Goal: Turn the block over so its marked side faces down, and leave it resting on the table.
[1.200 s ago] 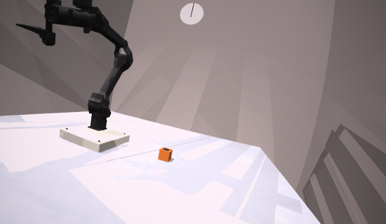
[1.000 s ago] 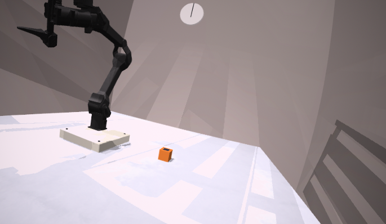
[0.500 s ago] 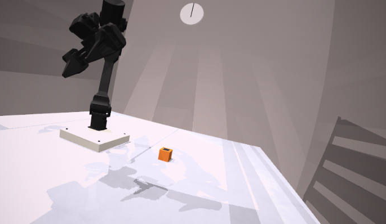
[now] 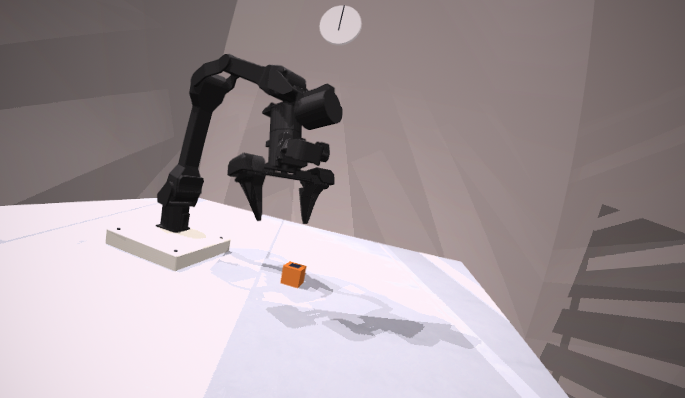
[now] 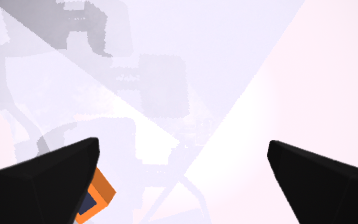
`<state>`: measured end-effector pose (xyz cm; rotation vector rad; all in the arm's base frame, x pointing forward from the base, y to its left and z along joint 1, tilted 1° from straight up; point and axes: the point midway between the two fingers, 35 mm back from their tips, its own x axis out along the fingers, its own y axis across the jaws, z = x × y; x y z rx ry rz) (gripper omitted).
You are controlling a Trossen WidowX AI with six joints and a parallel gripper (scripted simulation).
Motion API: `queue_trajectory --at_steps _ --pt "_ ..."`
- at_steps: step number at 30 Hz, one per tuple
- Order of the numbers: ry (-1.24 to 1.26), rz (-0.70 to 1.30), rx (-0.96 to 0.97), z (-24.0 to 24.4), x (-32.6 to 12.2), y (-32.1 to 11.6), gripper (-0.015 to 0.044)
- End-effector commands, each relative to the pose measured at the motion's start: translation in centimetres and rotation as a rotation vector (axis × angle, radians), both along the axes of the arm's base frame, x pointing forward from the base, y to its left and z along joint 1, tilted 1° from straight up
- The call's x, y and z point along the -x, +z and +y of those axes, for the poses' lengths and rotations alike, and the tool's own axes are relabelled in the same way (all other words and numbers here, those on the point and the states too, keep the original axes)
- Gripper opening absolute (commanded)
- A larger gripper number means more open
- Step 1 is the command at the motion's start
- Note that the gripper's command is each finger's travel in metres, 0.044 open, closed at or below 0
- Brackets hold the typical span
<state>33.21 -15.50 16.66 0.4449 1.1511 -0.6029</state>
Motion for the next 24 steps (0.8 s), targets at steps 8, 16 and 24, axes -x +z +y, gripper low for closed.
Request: queue_trajectory --at_steps 8,16,24 --pt "0.654 0.300 -0.090 12.0 -1.6 -4.5 0.0440" --pt "0.654 0.300 -0.090 12.0 -1.8 -8.0 0.0440" --pt "0.654 0.300 -0.090 11.9 -1.8 -9.5 0.0440"
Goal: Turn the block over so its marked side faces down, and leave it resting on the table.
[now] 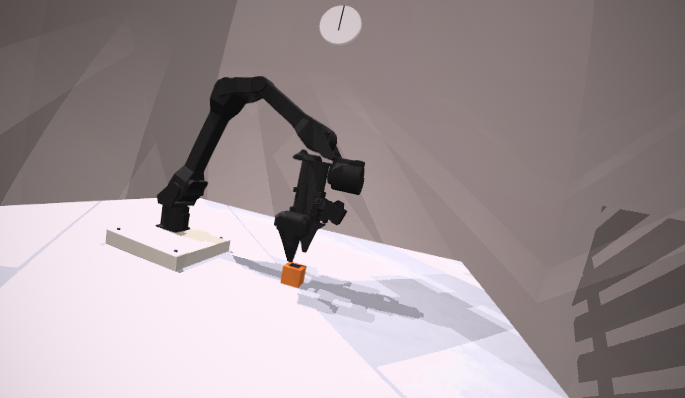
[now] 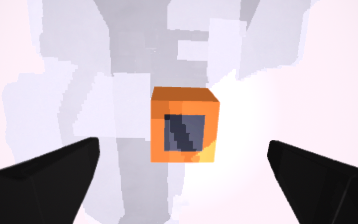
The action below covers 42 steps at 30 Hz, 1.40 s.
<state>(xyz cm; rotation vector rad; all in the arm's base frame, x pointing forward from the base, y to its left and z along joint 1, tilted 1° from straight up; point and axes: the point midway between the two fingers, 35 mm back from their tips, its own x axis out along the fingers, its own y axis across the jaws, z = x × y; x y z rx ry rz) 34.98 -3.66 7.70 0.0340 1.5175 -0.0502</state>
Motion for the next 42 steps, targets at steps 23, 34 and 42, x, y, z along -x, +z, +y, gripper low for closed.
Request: queue_trajectory --at_steps 23,34,42 --pt "0.005 0.001 -0.004 0.0 -0.1 -3.8 0.0414" --pt "0.005 0.001 -0.004 0.0 -0.1 -3.8 0.0164" --pt "0.005 0.001 -0.004 0.0 -0.1 -3.8 0.0111"
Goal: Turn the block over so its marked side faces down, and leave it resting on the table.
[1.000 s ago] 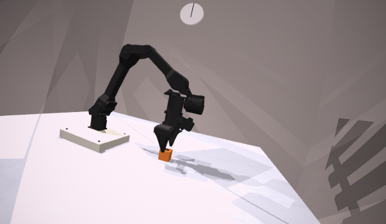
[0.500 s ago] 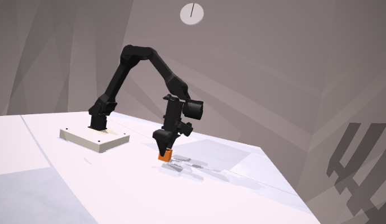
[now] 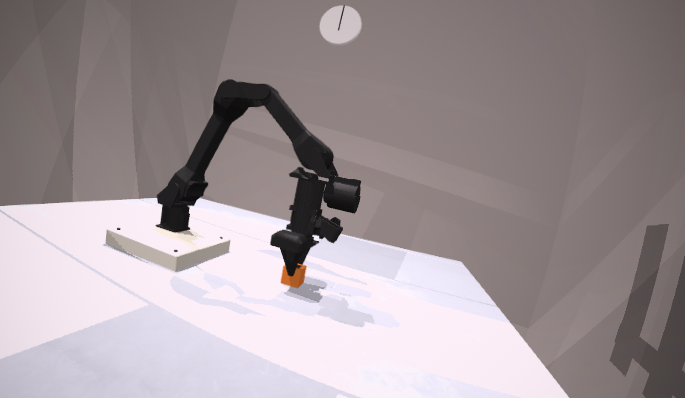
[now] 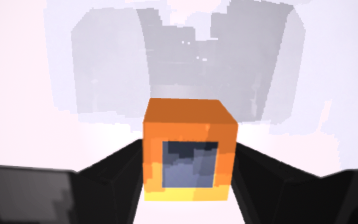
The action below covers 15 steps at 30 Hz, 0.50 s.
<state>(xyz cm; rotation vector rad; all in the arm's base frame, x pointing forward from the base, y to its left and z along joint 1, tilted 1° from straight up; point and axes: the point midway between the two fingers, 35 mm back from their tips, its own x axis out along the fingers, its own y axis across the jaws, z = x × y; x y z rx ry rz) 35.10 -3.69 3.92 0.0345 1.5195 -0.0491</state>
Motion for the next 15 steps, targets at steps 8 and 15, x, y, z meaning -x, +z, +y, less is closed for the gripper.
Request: queue_trajectory --at_steps 8,15 --pt "0.005 -0.001 -0.003 0.0 0.0 0.1 0.0038" --pt "0.005 -0.001 -0.003 0.1 0.1 3.0 0.0000"
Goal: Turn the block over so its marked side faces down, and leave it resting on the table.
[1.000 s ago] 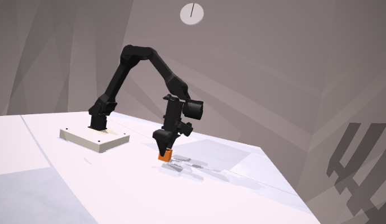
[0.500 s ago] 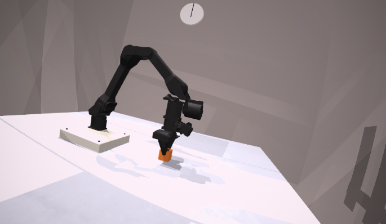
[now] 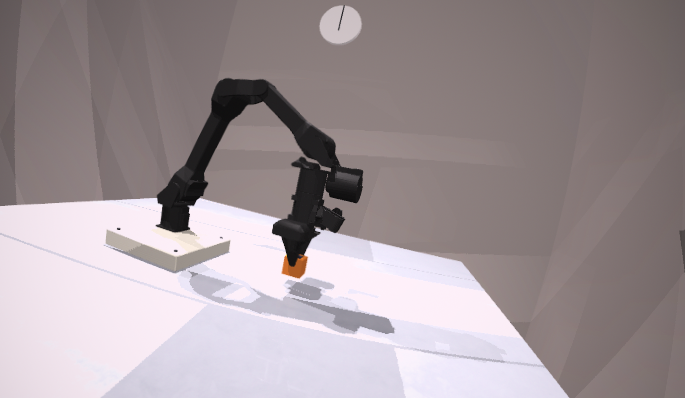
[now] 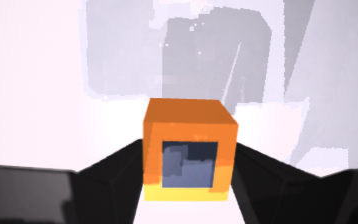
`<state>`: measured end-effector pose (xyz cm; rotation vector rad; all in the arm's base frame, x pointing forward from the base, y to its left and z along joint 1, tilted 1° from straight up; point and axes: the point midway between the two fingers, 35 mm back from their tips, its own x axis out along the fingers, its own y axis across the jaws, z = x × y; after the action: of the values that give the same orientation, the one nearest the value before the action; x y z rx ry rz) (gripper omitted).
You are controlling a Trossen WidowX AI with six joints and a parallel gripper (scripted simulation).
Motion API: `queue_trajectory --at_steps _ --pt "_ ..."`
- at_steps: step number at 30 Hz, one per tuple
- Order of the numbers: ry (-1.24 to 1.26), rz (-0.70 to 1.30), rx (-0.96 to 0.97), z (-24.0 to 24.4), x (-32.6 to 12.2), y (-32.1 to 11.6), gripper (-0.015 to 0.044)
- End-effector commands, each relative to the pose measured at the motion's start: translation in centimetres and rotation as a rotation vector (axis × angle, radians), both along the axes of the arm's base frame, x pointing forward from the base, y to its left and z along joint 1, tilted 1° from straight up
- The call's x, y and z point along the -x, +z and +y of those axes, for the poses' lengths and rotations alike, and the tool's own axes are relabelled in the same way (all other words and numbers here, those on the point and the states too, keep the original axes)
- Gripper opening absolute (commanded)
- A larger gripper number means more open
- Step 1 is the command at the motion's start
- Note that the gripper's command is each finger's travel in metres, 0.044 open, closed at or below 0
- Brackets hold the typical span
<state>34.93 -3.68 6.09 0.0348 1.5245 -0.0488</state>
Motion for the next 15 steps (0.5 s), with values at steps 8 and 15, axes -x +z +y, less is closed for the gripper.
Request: queue_trajectory --at_steps 8,15 --pt "0.004 -0.092 0.001 0.02 -0.20 0.44 0.0000" --pt "0.004 -0.202 0.006 0.00 -0.28 0.11 0.0000"
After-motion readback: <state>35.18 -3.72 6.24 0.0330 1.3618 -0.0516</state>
